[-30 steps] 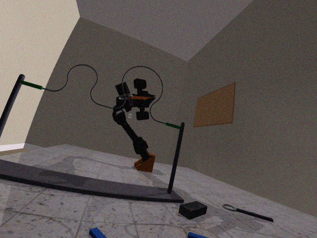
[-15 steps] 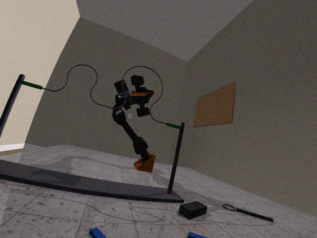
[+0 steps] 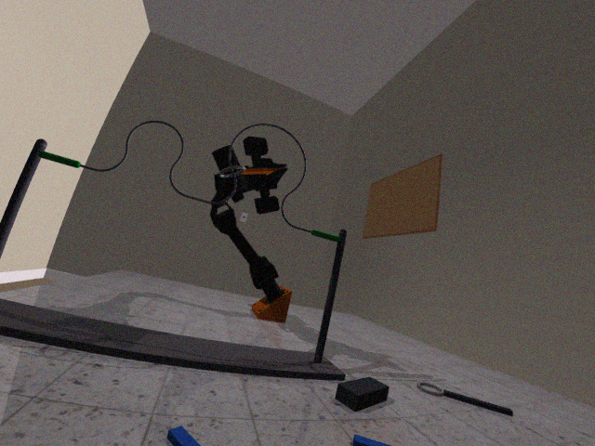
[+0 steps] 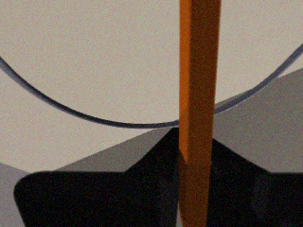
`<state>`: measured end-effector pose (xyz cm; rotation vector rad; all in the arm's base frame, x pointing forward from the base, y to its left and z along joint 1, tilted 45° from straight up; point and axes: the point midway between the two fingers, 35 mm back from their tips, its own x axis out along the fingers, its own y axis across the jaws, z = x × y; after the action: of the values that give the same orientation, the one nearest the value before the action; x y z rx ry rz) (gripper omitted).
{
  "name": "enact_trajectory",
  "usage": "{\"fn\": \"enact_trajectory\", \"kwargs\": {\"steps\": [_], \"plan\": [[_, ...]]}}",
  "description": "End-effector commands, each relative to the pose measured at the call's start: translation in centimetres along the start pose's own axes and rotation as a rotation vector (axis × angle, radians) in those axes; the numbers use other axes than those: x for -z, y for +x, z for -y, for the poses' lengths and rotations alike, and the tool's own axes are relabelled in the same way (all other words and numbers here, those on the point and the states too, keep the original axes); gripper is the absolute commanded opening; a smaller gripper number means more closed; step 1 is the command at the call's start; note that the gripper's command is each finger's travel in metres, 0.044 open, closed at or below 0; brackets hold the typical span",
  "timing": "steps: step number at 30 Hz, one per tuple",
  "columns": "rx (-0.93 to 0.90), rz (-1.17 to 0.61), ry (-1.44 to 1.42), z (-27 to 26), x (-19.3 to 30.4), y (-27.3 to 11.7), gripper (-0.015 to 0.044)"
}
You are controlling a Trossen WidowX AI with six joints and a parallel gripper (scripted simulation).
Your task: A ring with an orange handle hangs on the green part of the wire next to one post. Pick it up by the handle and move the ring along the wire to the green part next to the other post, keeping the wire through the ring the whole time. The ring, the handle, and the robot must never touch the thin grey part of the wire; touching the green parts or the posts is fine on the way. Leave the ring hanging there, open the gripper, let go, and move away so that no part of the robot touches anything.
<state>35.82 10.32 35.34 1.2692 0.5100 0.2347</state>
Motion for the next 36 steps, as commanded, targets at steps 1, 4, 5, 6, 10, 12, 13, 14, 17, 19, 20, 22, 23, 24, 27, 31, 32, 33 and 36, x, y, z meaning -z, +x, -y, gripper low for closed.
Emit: {"fn": "enact_trajectory", "kwargs": {"steps": [1,4,5,6,10,12,13,14,17,19,20,22,23,24,27,31,32,33,36], "plan": [[0.000,0.001,-0.019,-0.49,-0.03,-0.09,-0.0150],[0.009,0.003,-0.035,-0.50,-0.03,-0.09,-0.0150],[0.011,0.004,-0.038,-0.50,-0.03,-0.09,-0.0150],[0.014,0.004,-0.044,-0.50,-0.03,-0.09,-0.0150],[0.027,0.007,-0.066,-0.49,-0.03,-0.09,-0.0150],[0.034,0.008,-0.079,-0.47,-0.03,-0.09,-0.0150],[0.037,0.009,-0.085,-0.45,-0.03,-0.08,-0.0150],[0.041,0.010,-0.092,-0.44,-0.03,-0.08,-0.0150],[0.052,0.012,-0.112,-0.39,-0.04,-0.08,-0.0150],[0.060,0.014,-0.125,-0.36,-0.04,-0.07,-0.0150],[0.064,0.015,-0.133,-0.33,-0.04,-0.07,-0.0150],[0.072,0.017,-0.147,-0.29,-0.05,-0.07,-0.0150],[0.075,0.017,-0.154,-0.28,-0.05,-0.06,-0.0150],[0.079,0.018,-0.161,-0.25,-0.05,-0.06,-0.0150],[0.092,0.021,-0.183,-0.18,-0.06,-0.05,-0.0150],[0.108,0.024,-0.213,-0.09,-0.08,-0.05,-0.0150],[0.112,0.025,-0.220,-0.07,-0.08,-0.05,-0.0150],[0.116,0.026,-0.228,-0.04,-0.09,-0.04,-0.0150],[0.129,0.029,-0.251,0.03,-0.10,-0.04,-0.0150]]}}
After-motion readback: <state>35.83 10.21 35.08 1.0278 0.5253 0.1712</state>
